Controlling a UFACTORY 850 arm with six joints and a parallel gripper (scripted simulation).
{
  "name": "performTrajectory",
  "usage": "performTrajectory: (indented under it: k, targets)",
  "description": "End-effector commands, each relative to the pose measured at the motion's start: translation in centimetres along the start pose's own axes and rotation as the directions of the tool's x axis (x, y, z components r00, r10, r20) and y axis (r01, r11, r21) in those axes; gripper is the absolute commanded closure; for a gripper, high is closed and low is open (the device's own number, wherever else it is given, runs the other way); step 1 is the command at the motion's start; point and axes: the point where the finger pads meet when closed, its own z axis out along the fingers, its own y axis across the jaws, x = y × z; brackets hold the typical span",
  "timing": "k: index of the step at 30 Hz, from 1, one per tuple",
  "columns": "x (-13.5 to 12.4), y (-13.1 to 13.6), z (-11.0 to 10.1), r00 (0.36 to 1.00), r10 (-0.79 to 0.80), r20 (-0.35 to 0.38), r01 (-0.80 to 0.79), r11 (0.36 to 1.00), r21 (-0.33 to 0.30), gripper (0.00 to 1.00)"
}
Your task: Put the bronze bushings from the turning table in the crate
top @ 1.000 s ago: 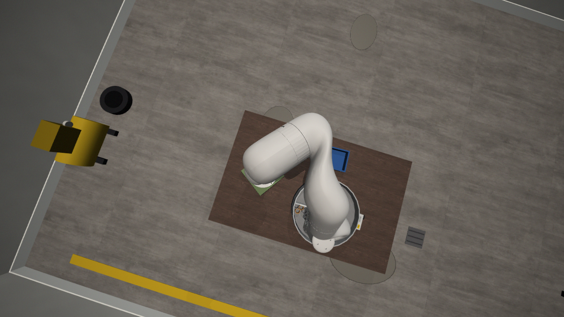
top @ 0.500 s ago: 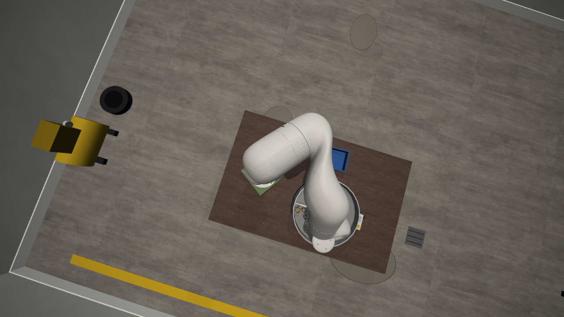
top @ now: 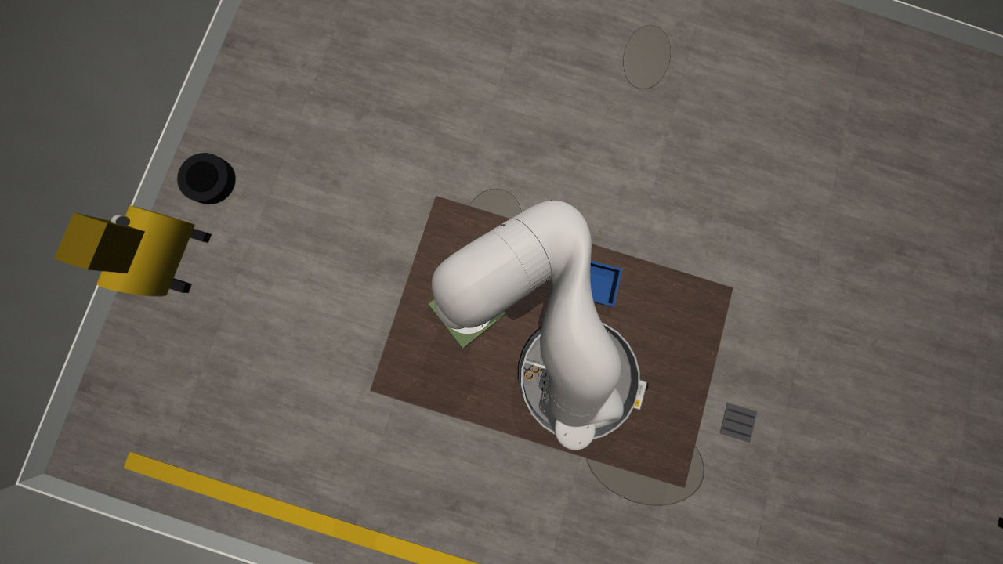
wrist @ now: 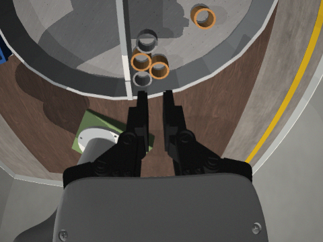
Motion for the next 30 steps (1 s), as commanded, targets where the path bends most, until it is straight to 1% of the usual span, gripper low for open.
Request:
performTrajectory:
  k: [1, 30]
  targets:
    - [0.06, 0.04, -0.06, 1.0, 0.0, -0.001, 0.0, 1.0, -0.001, 0.87]
    - [0.06, 0.04, -0.06, 1.0, 0.0, -0.001, 0.0, 1.0, -0.001, 0.87]
